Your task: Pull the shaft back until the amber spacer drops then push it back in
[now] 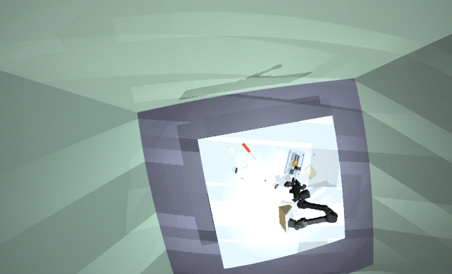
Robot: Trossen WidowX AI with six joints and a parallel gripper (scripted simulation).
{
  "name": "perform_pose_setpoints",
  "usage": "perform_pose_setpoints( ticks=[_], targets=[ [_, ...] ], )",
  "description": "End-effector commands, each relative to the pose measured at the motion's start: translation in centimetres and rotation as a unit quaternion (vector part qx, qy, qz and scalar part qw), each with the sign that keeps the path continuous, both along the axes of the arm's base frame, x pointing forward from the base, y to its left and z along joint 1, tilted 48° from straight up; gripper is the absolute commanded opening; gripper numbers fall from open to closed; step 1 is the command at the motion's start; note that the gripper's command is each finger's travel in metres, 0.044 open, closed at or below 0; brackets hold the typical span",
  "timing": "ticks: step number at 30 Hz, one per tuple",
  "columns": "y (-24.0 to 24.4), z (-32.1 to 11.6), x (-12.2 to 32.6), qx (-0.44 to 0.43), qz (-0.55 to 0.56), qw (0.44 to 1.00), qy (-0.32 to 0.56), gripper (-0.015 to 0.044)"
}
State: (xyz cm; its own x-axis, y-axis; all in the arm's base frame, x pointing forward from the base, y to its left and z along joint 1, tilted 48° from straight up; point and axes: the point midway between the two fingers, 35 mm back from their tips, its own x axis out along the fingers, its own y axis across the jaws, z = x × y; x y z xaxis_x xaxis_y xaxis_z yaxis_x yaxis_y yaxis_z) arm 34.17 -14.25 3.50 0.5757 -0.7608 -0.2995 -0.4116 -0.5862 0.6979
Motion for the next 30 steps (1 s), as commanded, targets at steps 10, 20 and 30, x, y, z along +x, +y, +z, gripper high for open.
perform_pose_setpoints(
  ticks=[10, 20, 30],
  targets=[
    [-0.12, 0.41, 0.80, -0.001, 0.002, 1.000, -0.006, 0.0000],
    [-0.17, 0.44, 0.92, -0.001, 0.002, 1.000, -0.006, 0.0000],
    [-0.20, 0.46, 1.00, -0.001, 0.002, 1.000, -0.006, 0.0000]
  ],
)
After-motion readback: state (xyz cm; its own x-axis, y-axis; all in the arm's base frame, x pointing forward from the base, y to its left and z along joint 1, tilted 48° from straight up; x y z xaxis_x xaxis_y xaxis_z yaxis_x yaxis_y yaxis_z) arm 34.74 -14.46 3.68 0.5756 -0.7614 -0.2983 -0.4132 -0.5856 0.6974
